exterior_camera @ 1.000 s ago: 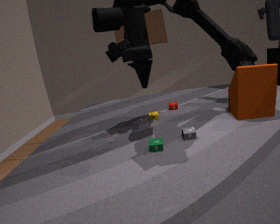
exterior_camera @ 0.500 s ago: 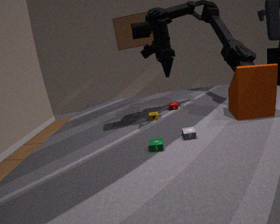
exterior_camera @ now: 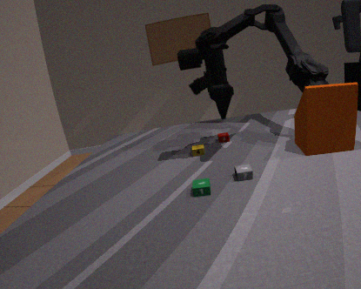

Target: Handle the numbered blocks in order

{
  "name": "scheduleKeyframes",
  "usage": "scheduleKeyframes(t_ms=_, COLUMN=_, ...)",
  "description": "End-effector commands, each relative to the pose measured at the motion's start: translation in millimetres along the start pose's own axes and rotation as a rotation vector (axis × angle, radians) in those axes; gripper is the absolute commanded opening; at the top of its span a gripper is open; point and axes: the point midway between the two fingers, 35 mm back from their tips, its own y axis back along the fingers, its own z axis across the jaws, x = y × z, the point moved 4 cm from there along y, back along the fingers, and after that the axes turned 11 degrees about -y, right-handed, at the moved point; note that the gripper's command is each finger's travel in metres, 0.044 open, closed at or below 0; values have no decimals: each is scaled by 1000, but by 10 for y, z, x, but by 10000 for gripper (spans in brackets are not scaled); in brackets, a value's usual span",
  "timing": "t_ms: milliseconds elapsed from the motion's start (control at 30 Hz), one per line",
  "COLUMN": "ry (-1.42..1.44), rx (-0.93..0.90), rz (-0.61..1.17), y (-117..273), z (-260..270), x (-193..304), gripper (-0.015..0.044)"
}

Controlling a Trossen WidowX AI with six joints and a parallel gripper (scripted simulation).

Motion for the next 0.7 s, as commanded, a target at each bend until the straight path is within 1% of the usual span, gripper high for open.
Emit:
scheduleKeyframes(t_ms=0, ry=6, rx=11, rz=8, y=-293, z=-23, x=49, gripper=382)
scheduleKeyframes(t_ms=33, ry=6, rx=11, rz=8, y=-293, z=-23, x=49, gripper=400)
scheduleKeyframes(t_ms=200, ry=6, rx=11, rz=8, y=-303, z=-22, x=49, gripper=400)
scheduleKeyframes(t_ms=667, ry=6, rx=11, rz=8, y=-523, z=-23, x=46, gripper=400)
